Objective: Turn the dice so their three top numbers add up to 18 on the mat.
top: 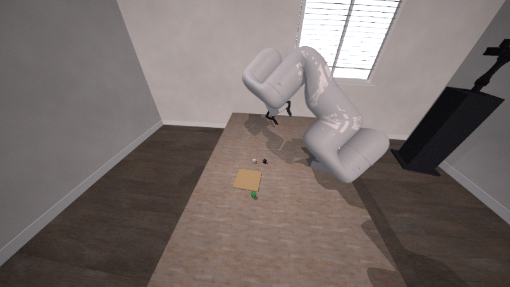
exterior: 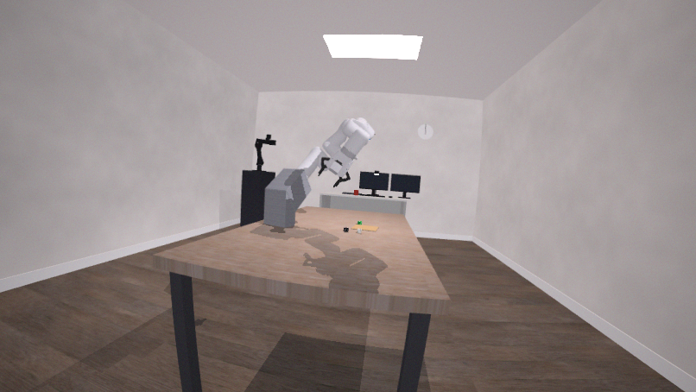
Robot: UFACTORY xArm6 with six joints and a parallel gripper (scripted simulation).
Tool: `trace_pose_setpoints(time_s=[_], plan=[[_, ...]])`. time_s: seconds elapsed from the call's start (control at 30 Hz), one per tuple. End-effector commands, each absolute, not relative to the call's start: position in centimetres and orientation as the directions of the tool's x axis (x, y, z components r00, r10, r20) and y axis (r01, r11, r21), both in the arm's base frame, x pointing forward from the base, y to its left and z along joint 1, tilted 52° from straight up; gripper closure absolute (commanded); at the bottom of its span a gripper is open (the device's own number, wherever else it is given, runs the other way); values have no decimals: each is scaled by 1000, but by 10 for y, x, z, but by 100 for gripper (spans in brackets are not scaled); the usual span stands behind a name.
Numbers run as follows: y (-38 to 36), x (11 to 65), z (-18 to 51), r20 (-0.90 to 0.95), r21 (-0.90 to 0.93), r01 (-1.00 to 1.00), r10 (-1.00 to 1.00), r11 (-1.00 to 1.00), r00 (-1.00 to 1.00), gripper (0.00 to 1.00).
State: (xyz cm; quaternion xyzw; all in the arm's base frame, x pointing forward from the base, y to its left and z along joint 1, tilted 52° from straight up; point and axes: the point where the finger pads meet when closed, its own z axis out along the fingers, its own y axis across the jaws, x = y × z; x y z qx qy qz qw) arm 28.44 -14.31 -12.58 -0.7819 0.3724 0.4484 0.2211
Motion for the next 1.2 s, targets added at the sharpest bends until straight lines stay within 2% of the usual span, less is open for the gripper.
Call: trace_pose_setpoints(time_s=[0.0,0.63,0.83,1.17], plan=[[-145,285,-125,-864,-12,-782,-387,-624,322,0],[-139,289,-125,-862,-25,-791,-387,-612,327,0],[-82,324,-122,-836,-138,-875,-420,-465,355,0],[-43,349,-118,-806,-201,-930,-487,-309,336,0]])
